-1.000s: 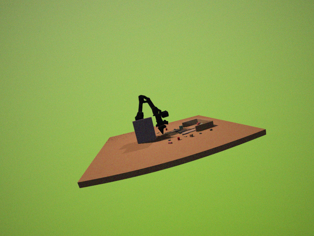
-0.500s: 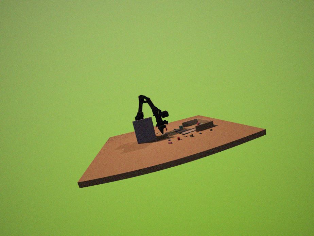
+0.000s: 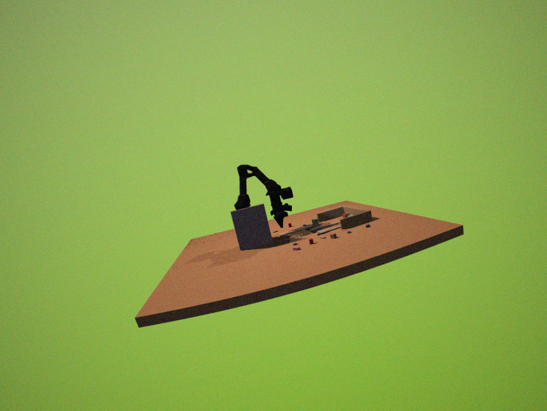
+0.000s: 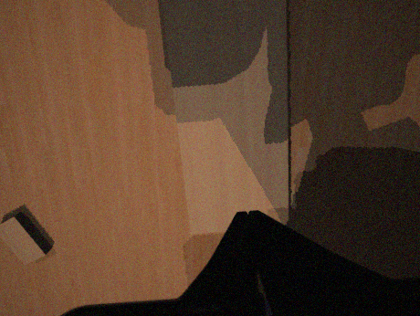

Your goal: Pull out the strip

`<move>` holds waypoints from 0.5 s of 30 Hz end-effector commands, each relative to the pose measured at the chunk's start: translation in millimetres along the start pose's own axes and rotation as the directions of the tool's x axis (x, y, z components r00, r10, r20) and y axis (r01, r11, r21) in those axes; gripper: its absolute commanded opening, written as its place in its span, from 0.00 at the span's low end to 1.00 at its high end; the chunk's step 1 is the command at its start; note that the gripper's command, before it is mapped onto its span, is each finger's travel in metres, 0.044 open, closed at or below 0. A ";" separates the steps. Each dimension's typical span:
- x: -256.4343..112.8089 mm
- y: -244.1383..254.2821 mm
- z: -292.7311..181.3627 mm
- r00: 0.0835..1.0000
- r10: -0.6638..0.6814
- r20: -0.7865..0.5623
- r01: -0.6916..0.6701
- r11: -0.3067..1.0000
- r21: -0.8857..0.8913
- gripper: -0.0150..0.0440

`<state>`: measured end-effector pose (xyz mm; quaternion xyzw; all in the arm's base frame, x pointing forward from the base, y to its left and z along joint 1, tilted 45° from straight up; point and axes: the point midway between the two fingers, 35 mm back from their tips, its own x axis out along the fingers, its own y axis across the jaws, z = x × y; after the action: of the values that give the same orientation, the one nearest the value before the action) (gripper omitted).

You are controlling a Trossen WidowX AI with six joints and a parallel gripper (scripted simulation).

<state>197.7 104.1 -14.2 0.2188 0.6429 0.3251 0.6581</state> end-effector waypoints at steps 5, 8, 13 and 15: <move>-4.2 1.6 23.4 1.000 -0.003 -0.002 0.003 1.000 0.019 0.52; -5.8 2.1 34.4 1.000 -0.003 -0.002 0.003 1.000 0.019 0.65; -8.5 3.3 51.9 1.000 -0.003 -0.001 0.003 1.000 0.018 0.88; -9.5 3.7 58.8 1.000 -0.003 0.000 0.003 1.000 0.018 0.97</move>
<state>243.7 106.3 -2.2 0.2226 0.6441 0.3201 0.6581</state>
